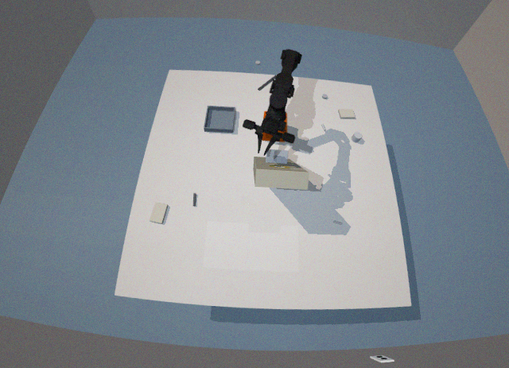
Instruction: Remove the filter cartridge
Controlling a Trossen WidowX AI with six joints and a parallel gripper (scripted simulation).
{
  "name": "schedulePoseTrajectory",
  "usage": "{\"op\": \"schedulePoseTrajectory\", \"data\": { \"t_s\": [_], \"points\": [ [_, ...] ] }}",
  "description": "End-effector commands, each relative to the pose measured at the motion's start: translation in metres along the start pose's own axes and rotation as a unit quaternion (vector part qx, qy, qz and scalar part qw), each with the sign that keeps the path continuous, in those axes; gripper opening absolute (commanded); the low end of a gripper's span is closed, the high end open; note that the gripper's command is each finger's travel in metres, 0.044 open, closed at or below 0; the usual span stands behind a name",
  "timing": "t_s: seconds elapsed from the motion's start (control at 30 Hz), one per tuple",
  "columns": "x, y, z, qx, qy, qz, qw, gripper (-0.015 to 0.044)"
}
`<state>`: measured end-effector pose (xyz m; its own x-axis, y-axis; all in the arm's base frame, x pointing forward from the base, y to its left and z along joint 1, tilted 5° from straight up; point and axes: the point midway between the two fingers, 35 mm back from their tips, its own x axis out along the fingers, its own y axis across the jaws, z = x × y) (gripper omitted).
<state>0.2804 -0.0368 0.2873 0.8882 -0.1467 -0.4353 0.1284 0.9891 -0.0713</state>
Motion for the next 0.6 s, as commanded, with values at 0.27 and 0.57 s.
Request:
{"op": "schedulePoseTrajectory", "data": {
  "t_s": [0.27, 0.57],
  "points": [
    [-0.034, 0.056, -0.029, -0.061, 0.024, 0.128, 0.99, 0.009],
    [-0.024, 0.059, -0.029, -0.061, 0.023, 0.128, 0.99, 0.009]
  ]
}}
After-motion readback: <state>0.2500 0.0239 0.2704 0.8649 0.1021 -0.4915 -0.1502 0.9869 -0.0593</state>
